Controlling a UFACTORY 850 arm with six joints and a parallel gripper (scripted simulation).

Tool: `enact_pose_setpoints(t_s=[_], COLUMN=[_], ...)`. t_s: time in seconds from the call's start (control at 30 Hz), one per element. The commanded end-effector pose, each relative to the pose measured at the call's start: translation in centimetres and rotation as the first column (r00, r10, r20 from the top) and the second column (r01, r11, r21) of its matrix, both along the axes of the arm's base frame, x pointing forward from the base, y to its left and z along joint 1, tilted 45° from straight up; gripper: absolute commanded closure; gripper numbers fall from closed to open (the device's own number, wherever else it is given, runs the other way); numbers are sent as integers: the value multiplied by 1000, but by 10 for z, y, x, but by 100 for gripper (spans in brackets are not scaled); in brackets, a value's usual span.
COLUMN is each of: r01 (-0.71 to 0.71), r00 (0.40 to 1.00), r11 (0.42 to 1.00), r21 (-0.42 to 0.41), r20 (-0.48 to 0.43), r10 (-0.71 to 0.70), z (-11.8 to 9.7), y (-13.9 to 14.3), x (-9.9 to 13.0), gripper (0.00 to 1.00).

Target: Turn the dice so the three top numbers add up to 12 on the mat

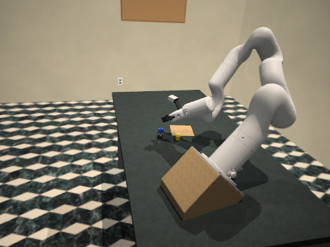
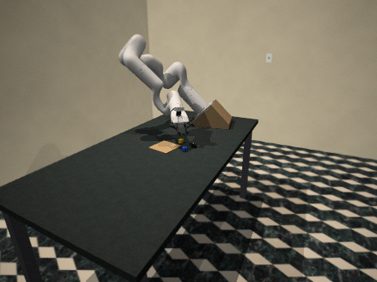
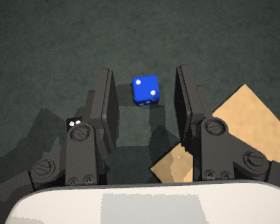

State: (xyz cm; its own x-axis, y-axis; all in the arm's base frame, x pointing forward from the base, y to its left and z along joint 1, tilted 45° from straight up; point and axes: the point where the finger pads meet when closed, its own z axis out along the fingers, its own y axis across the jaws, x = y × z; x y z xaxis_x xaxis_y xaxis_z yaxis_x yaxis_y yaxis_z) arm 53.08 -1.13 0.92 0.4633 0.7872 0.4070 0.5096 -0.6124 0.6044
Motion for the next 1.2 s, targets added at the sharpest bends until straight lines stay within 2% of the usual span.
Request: enact_pose_setpoints(t_s=[0.0, 0.07, 0.17, 0.27, 0.5, 0.67, 0.77, 1.17], r01=[80, 118, 118, 171, 231, 266, 270, 332], r00=[993, 984, 984, 965, 927, 897, 894, 794], r11=[994, 987, 987, 969, 938, 911, 908, 826], r21=[-79, -112, -113, -177, -257, -315, -321, -455], r20=[-79, -118, -119, -171, -233, -264, -267, -338], r10=[-87, -131, -131, -201, -293, -354, -360, -506], z=[1, 1, 1, 1, 1, 2, 2, 1], y=[4, 8, 9, 11, 17, 20, 20, 30], x=[7, 9, 9, 14, 19, 24, 25, 33], gripper=[58, 58, 58, 58, 58, 58, 58, 58])
